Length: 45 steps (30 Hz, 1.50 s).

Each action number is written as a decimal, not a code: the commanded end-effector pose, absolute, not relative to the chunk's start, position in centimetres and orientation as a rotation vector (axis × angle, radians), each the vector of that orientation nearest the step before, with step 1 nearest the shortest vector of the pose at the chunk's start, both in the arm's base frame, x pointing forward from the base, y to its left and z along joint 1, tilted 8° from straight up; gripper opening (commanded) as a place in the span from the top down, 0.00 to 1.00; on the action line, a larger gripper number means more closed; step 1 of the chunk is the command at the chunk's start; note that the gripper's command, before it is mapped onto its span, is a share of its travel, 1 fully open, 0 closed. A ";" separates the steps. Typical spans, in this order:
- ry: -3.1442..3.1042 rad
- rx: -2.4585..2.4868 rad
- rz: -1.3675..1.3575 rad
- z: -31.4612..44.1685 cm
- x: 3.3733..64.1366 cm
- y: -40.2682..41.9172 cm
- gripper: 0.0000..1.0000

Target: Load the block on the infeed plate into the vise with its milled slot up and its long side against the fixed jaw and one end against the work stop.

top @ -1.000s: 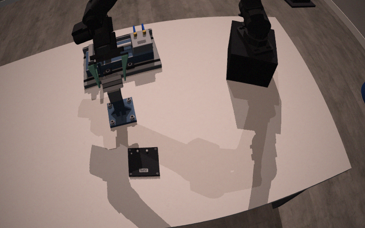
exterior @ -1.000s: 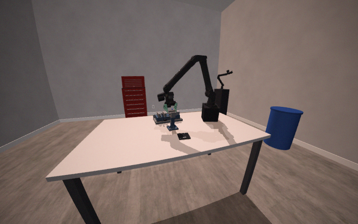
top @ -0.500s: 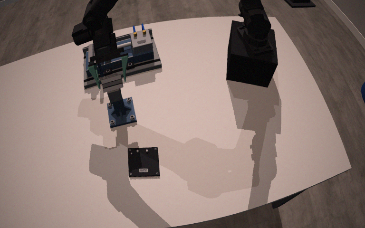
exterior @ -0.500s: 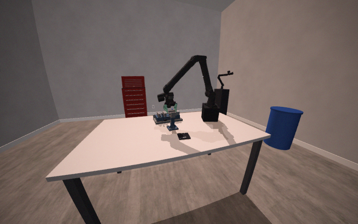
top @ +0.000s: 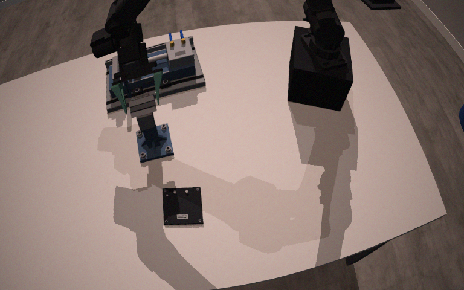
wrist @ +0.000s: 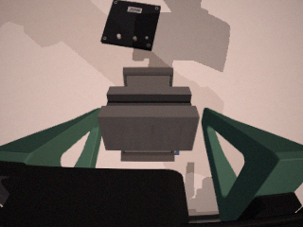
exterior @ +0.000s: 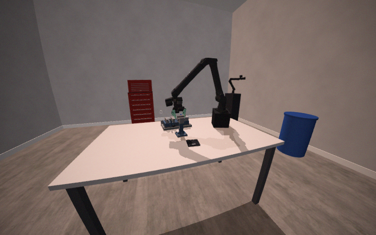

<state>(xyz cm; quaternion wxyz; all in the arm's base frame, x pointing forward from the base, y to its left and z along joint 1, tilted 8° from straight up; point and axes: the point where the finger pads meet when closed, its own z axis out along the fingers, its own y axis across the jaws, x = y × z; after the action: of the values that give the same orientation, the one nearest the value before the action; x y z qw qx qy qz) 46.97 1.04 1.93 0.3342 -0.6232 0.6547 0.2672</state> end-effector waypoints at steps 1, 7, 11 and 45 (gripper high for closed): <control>1.701 -1.643 0.668 3.1 47.1 1.7 0.19; 1.713 -1.653 0.656 3.1 47.1 1.7 0.19; 1.726 -1.664 0.642 3.1 47.1 1.7 0.19; 1.877 -1.787 0.471 3.2 47.2 1.7 0.19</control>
<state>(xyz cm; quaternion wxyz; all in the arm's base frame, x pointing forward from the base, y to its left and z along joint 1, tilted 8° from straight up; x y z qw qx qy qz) 46.99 0.94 1.97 0.2489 -0.6533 0.6906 0.1854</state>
